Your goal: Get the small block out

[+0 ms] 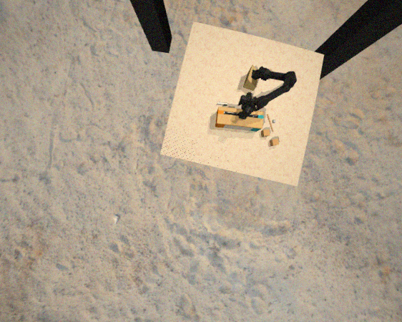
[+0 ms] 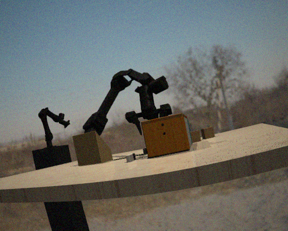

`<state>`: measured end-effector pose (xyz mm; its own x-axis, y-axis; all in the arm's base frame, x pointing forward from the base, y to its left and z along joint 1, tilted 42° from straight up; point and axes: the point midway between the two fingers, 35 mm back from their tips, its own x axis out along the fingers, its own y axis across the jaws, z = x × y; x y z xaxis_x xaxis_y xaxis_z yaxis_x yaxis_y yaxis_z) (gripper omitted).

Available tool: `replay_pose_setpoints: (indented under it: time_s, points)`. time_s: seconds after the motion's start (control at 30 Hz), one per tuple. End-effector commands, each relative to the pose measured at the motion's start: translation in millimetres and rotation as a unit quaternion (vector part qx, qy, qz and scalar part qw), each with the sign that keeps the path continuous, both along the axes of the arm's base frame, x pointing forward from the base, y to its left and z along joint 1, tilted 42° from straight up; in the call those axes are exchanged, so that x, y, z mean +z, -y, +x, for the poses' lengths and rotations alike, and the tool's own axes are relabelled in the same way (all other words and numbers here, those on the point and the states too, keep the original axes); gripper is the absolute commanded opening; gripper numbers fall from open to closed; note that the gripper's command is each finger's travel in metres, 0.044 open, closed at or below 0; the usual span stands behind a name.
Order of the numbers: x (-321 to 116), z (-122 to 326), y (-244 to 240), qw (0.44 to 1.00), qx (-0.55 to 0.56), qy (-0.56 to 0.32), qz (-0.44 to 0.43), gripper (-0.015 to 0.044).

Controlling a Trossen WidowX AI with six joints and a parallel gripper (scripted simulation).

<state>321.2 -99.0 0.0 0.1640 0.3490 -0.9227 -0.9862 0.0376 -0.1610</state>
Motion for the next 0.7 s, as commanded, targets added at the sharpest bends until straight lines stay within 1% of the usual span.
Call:
replay_pose_setpoints:
  time_s: [0.0,0.67]
  points:
    - [-7.3,0.9,9.5,1.0,0.0,0.001,-0.002,0.04]
    - [-33.2,3.8,40.9,1.0,0.0,0.001,-0.003,0.04]
